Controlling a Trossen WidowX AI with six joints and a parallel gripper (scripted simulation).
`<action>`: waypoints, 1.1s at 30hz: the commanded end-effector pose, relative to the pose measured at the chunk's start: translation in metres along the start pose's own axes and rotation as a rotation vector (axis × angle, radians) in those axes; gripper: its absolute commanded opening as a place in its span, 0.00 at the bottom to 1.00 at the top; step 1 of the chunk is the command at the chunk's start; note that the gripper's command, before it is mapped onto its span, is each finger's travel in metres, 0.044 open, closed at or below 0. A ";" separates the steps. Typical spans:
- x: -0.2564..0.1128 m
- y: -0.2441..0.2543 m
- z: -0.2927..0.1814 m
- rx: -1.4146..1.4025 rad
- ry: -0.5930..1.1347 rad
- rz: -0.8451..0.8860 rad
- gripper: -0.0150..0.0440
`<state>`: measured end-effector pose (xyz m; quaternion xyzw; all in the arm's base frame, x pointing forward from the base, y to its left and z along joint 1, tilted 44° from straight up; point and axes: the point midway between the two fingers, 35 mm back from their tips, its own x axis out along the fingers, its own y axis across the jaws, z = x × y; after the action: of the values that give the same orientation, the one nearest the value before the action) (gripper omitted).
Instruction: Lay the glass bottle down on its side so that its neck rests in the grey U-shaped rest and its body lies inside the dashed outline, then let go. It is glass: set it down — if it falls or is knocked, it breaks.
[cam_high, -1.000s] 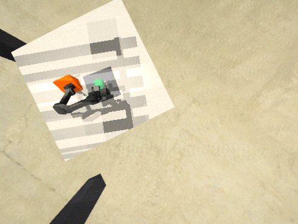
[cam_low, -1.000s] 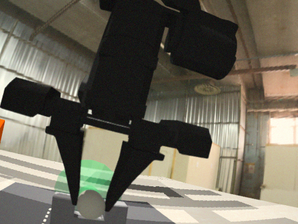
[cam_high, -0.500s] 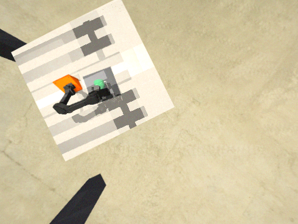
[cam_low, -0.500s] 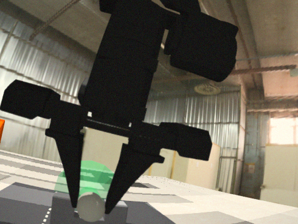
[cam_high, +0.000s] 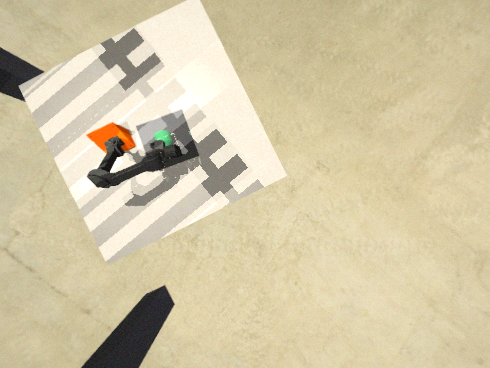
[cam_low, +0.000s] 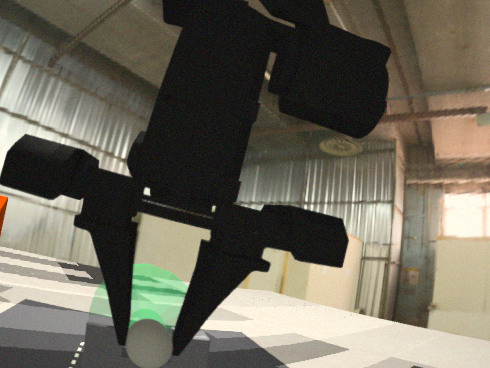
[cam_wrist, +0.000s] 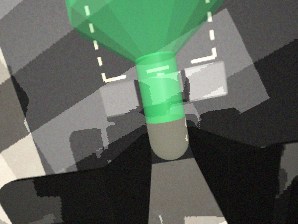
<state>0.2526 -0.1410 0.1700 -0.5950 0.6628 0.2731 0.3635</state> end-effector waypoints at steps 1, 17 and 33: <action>0.002 -0.001 0.004 0.000 -0.005 0.000 0.44; 0.002 0.000 -0.001 0.000 0.016 0.001 0.44; 0.002 0.000 -0.001 0.000 0.016 0.001 0.71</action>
<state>0.2525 -0.1432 0.1683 -0.5967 0.6667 0.2685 0.3569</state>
